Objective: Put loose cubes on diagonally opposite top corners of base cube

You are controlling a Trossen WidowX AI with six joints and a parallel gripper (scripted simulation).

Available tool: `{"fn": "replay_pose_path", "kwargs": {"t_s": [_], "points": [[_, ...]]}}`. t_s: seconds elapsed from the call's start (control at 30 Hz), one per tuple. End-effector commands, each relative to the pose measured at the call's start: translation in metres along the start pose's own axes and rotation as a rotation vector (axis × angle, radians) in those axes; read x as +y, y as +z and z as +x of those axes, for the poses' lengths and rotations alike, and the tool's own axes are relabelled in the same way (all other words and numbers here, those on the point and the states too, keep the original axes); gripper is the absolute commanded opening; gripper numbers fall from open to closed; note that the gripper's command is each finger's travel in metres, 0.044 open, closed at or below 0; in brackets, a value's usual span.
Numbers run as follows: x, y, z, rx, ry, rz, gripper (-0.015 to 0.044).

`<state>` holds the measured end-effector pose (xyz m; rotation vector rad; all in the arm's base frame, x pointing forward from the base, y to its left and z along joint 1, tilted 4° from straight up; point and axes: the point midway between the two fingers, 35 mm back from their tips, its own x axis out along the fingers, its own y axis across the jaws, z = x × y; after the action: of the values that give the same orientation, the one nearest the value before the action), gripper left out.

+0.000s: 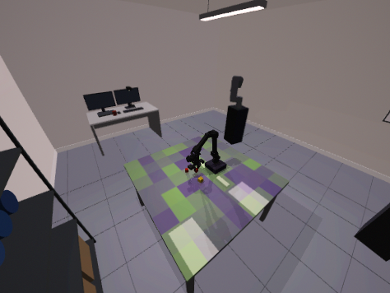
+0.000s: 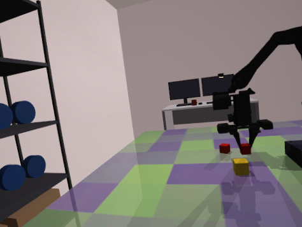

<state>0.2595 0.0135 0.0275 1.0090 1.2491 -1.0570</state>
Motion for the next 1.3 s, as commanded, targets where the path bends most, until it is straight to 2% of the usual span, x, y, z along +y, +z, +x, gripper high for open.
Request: {"fn": "replay_pose_path", "kwargs": {"t_s": [0.0,0.8,1.27], "points": [[0.003,0.000,-0.013,-0.002,0.009,0.001,0.0105],[-0.002,0.000,-0.084,-0.004,0.009,0.006,0.0105],[0.008,-0.022,-0.081,-0.002,0.010,-0.144,0.0105]]}}
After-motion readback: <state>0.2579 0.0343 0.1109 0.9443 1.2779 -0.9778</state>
